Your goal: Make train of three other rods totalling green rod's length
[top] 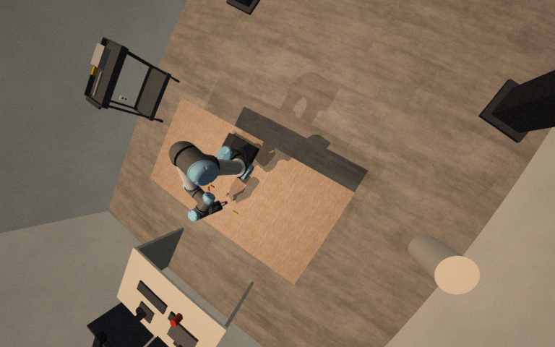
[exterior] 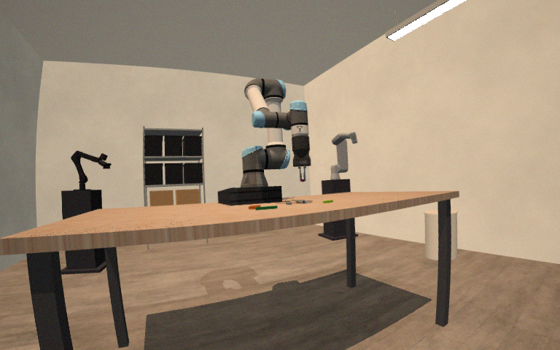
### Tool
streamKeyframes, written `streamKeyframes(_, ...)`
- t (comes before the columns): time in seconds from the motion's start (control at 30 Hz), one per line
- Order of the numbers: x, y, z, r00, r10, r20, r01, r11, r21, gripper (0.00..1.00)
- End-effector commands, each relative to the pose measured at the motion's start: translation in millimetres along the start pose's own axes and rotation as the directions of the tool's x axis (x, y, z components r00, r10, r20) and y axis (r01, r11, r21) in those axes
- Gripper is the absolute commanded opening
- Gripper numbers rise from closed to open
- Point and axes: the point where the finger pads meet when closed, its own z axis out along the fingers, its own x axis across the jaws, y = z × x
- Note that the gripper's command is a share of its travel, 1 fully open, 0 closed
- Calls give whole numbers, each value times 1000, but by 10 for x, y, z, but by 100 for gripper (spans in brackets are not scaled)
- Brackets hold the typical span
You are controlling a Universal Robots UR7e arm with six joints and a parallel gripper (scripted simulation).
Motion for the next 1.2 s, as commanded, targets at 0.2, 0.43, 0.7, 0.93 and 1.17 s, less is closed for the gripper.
streamKeyframes(0.2,-10,-9,394,1000,2,2,-2,1000,4,24)
streamKeyframes(0.43,-11,-11,679,1000,2,2,-2,1000,4,24)
streamKeyframes(0.7,-10,-12,815,1000,2,2,-2,1000,4,24)
streamKeyframes(0.93,-6,-1,836,1000,2,1,-2,1000,2,24)
streamKeyframes(1.17,-3,5,833,1000,2,1,-2,1000,1,24)
